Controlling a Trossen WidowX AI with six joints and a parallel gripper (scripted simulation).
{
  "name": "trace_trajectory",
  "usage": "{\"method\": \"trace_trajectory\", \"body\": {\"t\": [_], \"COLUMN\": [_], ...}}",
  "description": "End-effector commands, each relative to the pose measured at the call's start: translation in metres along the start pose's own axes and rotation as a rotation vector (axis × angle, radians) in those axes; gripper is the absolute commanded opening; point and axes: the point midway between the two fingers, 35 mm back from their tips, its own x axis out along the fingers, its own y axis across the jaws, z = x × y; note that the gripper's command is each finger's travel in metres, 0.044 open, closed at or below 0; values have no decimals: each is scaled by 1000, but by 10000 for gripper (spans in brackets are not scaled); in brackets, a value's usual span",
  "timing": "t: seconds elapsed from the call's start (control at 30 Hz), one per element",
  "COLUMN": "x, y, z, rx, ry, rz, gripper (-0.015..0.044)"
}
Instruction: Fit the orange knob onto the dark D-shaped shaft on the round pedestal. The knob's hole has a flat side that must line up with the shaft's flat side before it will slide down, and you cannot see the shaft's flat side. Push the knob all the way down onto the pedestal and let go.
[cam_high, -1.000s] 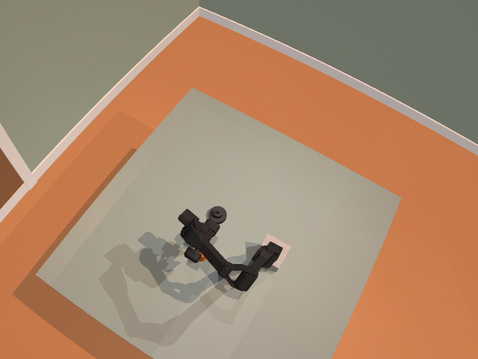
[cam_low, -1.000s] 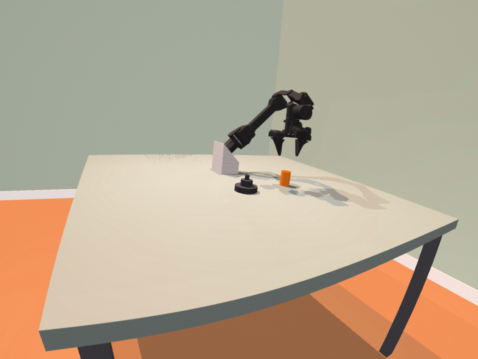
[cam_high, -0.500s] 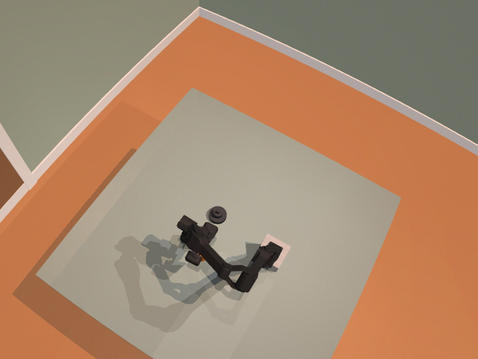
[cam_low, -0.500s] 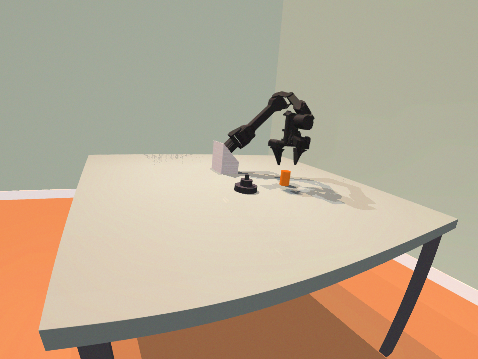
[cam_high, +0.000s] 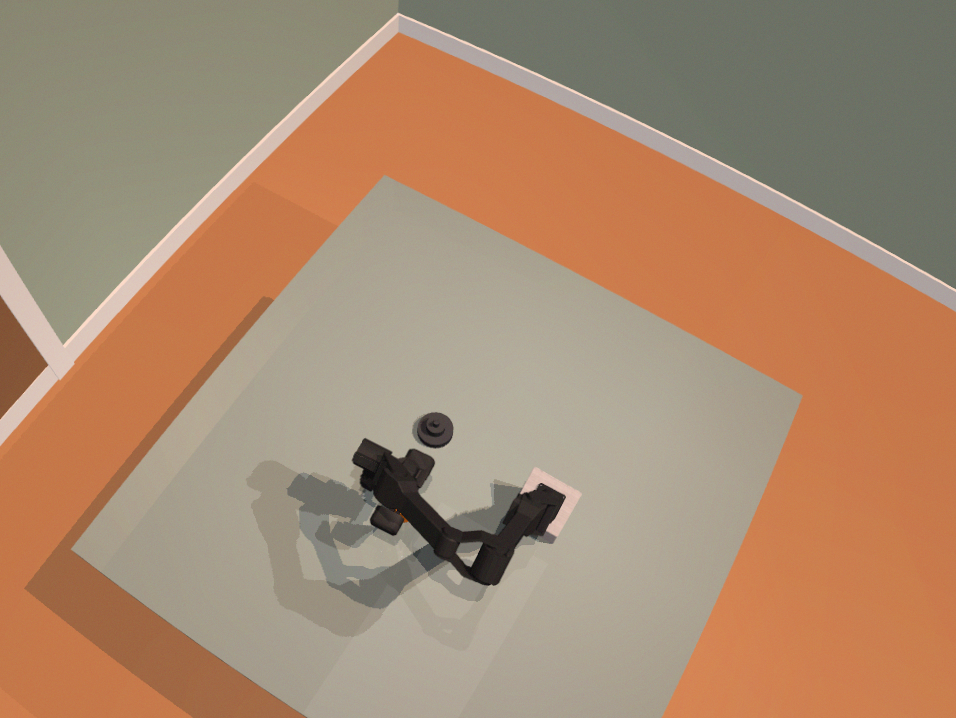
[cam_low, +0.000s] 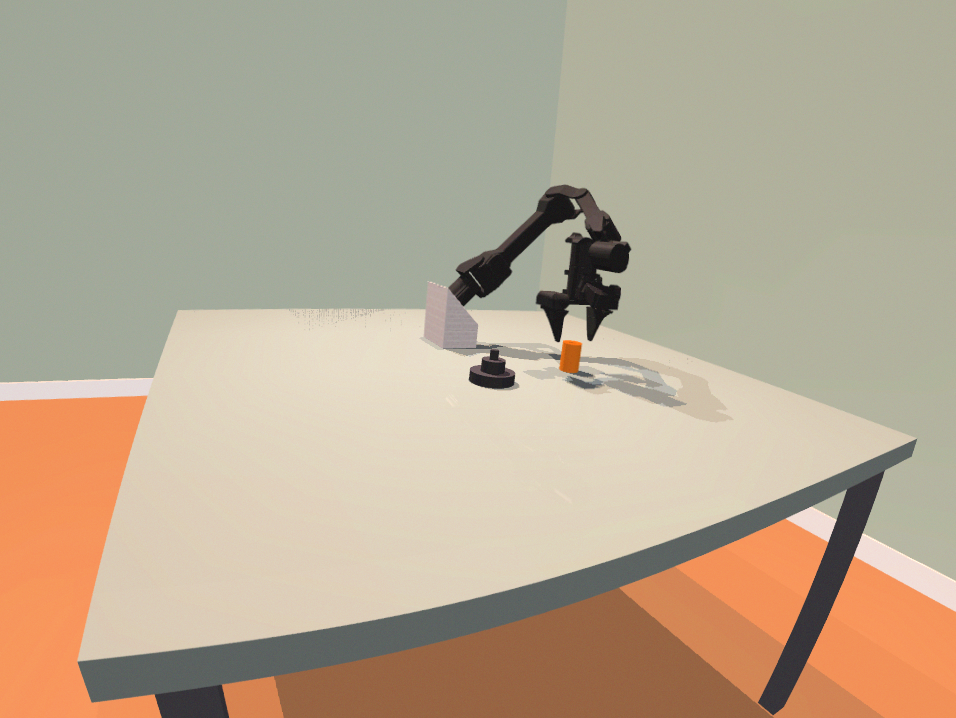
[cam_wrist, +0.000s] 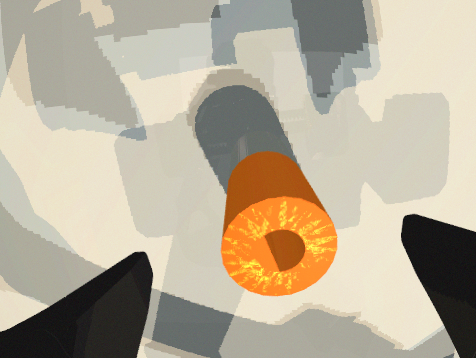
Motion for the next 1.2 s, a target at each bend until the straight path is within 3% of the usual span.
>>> {"method": "trace_trajectory", "body": {"t": [0.0, 1.03, 1.17], "x": [8, 55, 55], "y": [-1, 0, 0], "z": [-2, -4, -4], "rx": [8, 8, 8], "ry": [10, 10, 10], "rz": [0, 5, 5], "gripper": [440, 440, 335]}}
